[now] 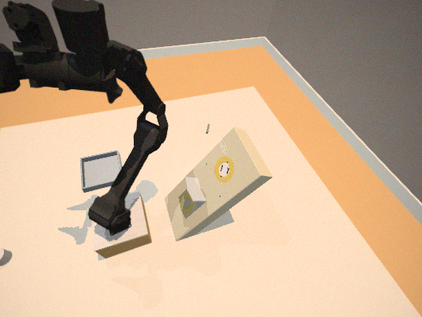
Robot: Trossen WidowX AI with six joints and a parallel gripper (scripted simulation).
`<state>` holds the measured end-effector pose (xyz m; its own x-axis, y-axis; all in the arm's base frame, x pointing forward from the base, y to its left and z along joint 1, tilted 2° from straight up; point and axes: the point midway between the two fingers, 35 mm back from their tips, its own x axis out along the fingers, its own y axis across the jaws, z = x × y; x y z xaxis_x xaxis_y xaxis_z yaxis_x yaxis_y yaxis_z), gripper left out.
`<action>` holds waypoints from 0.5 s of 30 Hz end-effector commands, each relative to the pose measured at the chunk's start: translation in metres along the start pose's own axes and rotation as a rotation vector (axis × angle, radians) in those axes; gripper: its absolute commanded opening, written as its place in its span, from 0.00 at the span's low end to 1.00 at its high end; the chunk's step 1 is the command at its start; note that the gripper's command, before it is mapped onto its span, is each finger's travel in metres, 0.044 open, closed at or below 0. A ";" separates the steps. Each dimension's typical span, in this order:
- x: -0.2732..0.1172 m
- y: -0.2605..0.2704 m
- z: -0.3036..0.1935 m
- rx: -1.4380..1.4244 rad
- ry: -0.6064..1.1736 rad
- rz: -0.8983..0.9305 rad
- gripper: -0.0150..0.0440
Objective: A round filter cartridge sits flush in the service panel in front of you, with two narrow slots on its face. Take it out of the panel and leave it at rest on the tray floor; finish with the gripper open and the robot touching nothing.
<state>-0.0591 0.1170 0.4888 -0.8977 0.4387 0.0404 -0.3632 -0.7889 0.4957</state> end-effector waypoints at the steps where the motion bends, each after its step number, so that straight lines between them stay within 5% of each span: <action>1: 0.000 0.000 0.000 -0.008 0.001 0.004 0.89; 11: 0.013 0.096 -0.074 -0.309 0.249 0.543 0.44; 15: -0.008 0.137 -0.113 -0.419 0.335 0.815 0.43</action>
<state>-0.1253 0.0115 0.4728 -0.9873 -0.1590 -0.0063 0.1549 -0.9695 0.1901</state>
